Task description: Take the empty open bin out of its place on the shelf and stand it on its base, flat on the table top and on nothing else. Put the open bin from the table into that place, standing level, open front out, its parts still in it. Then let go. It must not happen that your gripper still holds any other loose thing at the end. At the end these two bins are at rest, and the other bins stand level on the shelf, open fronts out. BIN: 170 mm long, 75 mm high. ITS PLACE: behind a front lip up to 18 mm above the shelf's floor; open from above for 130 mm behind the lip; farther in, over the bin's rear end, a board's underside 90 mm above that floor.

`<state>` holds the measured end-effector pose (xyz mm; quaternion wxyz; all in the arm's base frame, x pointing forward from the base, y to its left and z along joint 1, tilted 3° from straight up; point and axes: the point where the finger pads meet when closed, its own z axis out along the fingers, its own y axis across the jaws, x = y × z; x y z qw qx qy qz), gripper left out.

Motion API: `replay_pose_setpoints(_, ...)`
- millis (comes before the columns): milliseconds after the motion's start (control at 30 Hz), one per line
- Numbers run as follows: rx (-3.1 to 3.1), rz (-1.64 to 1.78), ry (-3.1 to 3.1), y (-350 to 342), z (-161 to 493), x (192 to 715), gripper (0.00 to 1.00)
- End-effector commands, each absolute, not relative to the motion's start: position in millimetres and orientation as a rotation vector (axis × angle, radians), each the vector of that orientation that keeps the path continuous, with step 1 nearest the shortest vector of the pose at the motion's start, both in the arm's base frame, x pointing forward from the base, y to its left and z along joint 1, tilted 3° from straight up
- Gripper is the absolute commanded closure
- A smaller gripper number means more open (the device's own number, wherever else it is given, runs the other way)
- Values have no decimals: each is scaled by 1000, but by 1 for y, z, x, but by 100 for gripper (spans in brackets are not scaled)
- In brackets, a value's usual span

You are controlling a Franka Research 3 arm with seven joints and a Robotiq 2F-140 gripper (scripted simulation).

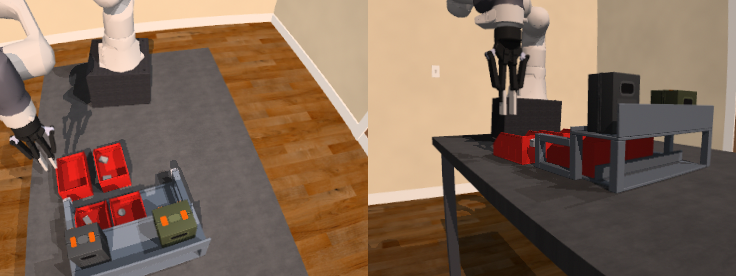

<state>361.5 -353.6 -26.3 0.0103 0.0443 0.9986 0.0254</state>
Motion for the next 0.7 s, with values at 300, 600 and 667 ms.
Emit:
replay_pose_setpoints(300, 125, 82, 3124, -353, -16, 359, 85)
replay_pose_setpoints(600, 125, 82, 3124, -354, -12, 359, 85)
replay_pose_setpoints(667, 125, 82, 3124, -354, -11, 359, 85)
